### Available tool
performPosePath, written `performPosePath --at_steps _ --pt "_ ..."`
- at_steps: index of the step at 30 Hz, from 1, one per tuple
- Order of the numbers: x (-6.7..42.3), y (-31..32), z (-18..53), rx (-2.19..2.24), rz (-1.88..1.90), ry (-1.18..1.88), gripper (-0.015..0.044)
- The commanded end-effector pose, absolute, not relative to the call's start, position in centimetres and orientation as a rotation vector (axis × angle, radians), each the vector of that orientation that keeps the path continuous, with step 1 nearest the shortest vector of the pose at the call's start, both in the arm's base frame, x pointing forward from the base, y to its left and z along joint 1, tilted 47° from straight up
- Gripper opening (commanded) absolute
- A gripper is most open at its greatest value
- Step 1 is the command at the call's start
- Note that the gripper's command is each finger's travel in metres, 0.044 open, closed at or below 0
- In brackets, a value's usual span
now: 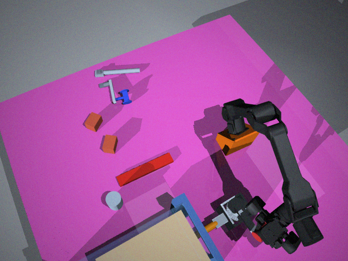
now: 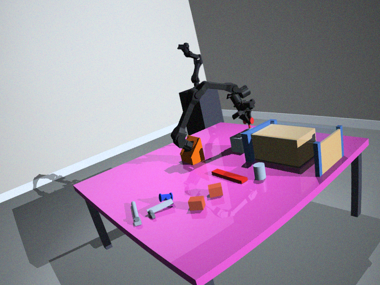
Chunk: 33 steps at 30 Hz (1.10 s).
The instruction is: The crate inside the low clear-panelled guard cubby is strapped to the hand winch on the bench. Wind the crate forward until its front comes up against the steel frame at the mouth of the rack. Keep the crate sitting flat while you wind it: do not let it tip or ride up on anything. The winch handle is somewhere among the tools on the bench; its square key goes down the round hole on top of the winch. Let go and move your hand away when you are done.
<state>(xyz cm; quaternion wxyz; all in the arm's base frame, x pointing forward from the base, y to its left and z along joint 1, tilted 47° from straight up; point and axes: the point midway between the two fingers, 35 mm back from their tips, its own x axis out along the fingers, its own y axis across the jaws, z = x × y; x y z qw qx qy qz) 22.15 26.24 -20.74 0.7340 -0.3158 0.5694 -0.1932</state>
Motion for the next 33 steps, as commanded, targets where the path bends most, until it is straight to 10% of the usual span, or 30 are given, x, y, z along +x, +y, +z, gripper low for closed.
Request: performPosePath --at_steps 1,33 --pt "20.4 26.2 -20.8 -0.710 -0.420 1.280 0.0000" --pt "16.7 25.8 -19.5 -0.711 -0.420 1.283 0.0000"
